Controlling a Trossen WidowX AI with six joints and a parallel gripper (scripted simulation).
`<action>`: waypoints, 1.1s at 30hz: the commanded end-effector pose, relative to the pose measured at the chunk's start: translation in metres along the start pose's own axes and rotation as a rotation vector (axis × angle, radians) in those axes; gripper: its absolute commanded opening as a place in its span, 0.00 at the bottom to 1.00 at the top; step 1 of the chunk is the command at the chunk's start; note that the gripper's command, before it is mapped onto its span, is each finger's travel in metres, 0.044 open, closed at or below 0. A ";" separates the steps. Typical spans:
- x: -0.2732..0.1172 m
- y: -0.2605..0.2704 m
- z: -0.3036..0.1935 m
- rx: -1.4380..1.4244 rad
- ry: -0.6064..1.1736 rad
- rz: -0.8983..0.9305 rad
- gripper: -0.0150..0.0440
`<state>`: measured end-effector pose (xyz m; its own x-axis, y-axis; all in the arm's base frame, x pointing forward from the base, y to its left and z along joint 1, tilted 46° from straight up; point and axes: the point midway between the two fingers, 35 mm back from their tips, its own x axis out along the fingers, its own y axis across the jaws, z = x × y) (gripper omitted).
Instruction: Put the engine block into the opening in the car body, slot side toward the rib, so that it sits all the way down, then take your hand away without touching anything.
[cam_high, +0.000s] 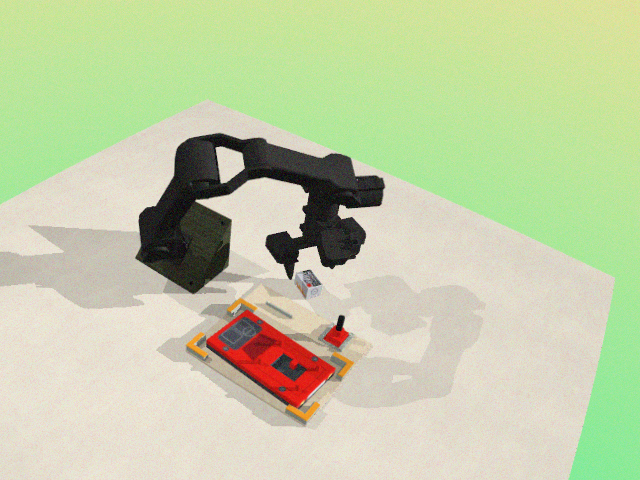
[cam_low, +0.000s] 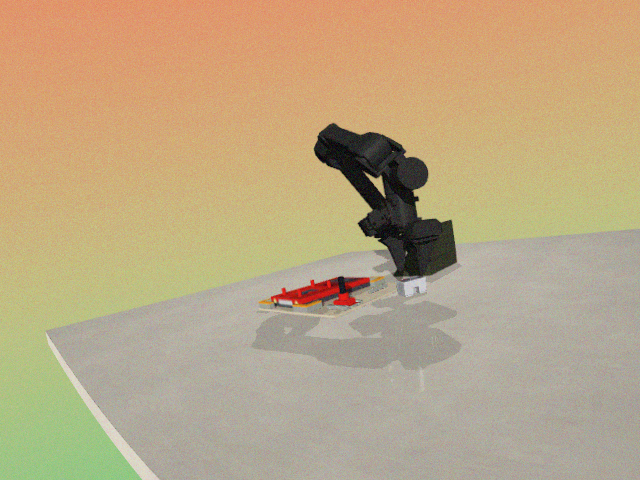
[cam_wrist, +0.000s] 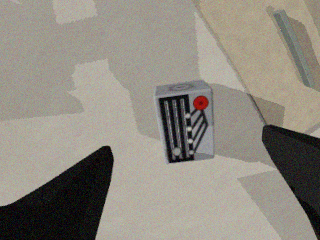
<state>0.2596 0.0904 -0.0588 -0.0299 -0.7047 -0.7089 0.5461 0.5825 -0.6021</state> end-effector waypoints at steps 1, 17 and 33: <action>0.007 -0.001 0.001 -0.003 -0.001 -0.005 1.00; 0.024 -0.002 0.001 -0.002 -0.002 -0.005 0.82; 0.024 -0.002 0.001 -0.005 -0.001 -0.004 0.34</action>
<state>0.2586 0.0725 -0.0745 -0.0338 -0.7067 -0.7067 0.5461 0.5791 -0.6053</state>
